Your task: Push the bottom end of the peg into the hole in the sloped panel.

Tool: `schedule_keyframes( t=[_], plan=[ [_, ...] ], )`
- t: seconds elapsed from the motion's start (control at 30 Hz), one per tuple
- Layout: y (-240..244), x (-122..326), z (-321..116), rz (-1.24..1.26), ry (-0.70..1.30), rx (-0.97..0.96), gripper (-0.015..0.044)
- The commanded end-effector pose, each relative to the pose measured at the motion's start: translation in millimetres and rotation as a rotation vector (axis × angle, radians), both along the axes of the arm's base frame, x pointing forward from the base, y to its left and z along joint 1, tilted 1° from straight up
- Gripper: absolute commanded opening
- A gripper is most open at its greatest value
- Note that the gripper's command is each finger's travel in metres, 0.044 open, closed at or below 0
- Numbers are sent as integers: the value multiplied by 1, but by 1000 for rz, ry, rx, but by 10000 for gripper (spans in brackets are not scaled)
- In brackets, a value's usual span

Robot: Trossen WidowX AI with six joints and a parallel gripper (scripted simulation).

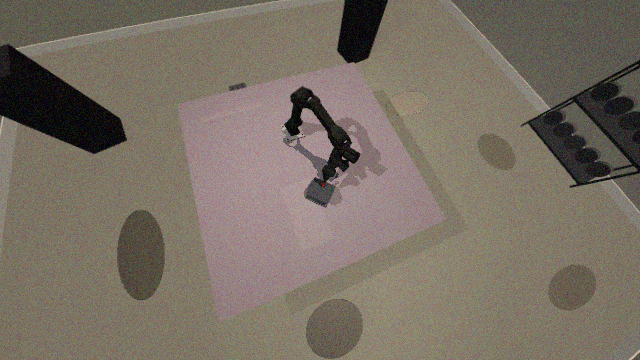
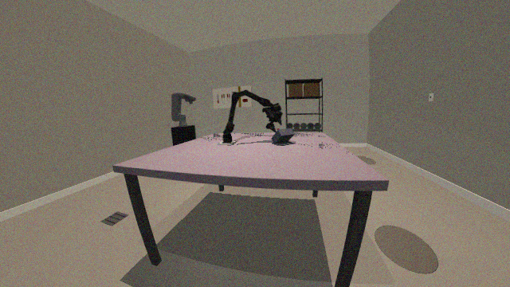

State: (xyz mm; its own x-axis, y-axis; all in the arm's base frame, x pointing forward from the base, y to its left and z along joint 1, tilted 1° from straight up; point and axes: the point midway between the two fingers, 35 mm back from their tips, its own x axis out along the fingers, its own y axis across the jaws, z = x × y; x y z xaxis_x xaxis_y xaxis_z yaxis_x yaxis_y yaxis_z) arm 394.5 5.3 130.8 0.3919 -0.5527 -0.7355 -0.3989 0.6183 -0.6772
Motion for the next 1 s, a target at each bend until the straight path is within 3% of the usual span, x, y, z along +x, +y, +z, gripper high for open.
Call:
schedule_keyframes(
  t=[0.0,0.97],
  plan=[
    [6,-2,10,-2,-12,1,440],
    [41,-28,46,2,-5,2,440]
  ],
)
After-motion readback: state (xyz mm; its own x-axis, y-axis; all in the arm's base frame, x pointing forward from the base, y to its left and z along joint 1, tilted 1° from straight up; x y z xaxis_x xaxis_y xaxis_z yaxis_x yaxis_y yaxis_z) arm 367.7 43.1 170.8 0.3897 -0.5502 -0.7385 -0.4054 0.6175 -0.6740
